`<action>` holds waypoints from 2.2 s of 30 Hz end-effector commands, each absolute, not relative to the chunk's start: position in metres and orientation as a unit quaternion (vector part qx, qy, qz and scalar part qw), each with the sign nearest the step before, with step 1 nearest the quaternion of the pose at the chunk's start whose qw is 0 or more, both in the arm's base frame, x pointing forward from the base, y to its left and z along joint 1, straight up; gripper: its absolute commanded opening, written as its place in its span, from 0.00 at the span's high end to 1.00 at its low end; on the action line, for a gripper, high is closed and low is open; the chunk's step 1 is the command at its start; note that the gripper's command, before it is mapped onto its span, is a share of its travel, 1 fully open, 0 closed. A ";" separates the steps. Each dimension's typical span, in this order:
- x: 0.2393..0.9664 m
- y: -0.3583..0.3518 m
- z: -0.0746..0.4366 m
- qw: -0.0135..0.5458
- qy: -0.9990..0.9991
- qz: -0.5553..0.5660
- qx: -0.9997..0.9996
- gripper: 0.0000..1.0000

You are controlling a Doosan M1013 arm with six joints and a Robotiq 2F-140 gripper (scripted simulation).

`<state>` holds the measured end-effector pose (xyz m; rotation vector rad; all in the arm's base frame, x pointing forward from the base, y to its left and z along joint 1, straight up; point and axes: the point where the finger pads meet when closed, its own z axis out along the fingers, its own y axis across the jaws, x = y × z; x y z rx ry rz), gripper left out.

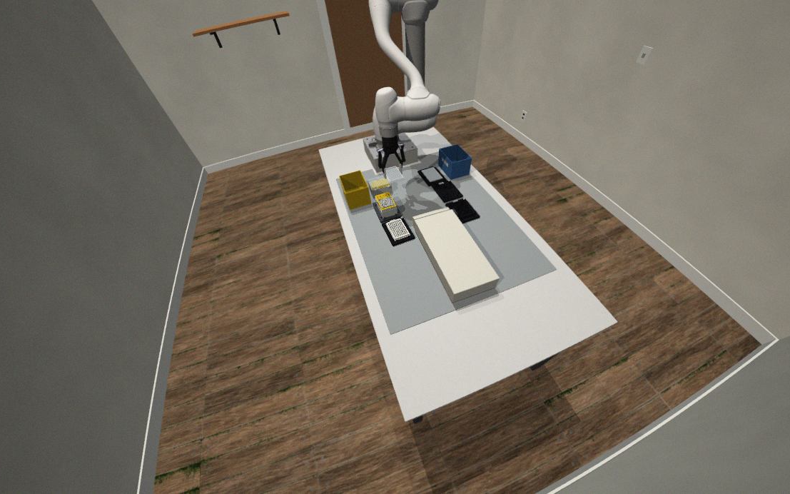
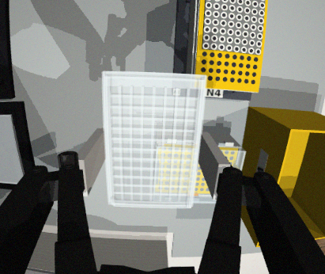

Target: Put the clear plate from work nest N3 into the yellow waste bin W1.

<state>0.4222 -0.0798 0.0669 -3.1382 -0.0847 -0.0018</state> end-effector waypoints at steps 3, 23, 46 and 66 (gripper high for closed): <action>0.419 -0.091 0.067 0.001 -0.027 -0.001 -1.000 0.90; 0.406 -0.137 0.067 0.001 -0.027 -0.001 -1.000 0.90; 0.391 -0.191 0.067 0.001 -0.027 -0.001 -1.000 0.90; 0.379 -0.232 0.067 0.001 -0.027 -0.001 -1.000 0.90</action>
